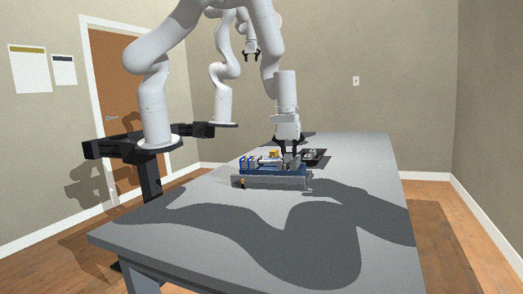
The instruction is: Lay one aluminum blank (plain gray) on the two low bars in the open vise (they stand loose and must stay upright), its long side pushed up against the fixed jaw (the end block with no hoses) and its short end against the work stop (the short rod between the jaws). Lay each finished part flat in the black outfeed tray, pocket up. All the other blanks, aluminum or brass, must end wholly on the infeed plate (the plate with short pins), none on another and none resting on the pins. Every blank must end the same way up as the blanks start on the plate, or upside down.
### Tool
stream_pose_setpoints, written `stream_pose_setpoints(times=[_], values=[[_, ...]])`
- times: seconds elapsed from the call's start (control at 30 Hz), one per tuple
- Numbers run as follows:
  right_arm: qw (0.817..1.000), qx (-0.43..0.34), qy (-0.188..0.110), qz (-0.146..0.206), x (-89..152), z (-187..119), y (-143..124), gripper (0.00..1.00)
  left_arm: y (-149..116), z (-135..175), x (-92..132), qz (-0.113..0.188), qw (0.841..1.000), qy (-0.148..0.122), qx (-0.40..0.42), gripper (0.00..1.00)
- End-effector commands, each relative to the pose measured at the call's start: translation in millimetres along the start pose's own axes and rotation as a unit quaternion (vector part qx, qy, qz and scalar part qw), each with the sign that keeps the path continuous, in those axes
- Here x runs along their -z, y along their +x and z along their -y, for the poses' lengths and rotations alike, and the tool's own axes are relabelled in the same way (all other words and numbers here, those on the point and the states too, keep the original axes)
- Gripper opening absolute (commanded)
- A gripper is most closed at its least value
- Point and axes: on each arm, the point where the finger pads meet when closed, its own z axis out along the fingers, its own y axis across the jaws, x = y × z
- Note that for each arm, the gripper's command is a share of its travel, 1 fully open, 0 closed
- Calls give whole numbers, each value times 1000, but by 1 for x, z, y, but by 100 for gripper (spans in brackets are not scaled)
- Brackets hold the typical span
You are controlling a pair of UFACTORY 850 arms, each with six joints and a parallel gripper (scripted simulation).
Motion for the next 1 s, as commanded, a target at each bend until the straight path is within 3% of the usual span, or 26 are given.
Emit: stream_pose_setpoints(times=[0.0, 0.5, 0.53, 0.97], values=[[1000, 0, 1, 0, 0, 1, 0, 0, 0, 0, 1, -1, 1000, 0, 0, 100], [1000, 0, 1, 0, 0, 1, 0, 0, 0, 0, 1, -1, 1000, 0, 0, 100], [1000, 0, 1, 0, 0, 1, 0, 69, 0, 0, 1, -1, 1000, 0, 0, 100], [1000, 0, 1, 0, 0, 1, 0, 69, 0, 0, 1, -1, 1000, 0, 0, 100]])
